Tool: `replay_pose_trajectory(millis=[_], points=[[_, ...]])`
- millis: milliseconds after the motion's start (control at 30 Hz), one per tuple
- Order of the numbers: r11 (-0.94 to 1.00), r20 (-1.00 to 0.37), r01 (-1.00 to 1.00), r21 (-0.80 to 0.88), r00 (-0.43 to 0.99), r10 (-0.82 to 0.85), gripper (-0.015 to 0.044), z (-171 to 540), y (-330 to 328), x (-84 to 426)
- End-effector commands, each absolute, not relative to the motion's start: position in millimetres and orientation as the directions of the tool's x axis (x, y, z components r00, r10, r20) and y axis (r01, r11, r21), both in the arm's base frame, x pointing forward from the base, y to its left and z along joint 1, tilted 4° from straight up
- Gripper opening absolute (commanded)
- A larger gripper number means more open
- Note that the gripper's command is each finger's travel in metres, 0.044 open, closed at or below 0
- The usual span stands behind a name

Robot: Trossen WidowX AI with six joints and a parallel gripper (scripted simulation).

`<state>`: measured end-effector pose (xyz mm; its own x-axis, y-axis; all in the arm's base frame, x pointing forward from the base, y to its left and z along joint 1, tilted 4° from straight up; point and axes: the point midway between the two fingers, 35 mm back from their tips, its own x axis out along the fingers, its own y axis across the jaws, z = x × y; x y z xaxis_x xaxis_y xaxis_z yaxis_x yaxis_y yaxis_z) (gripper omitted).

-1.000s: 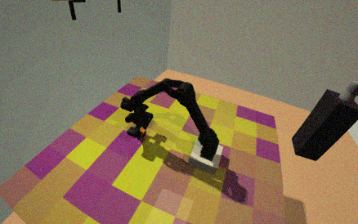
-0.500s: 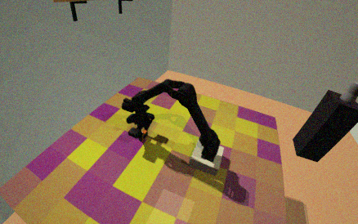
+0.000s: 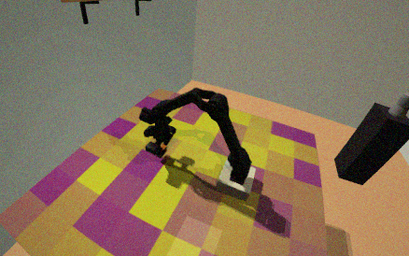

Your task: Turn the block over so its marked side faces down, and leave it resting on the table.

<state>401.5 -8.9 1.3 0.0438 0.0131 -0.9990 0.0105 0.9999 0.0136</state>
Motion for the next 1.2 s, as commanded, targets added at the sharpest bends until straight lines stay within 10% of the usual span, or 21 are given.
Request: replay_pose_trajectory(millis=[0,1167], points=[[1.0,-0.995,0.01,0.014,0.098,0.013,0.0,-2,-9,402],[1.0,-0.846,0.009,0.014,0.533,0.007,0.0,-8,-9,391]])
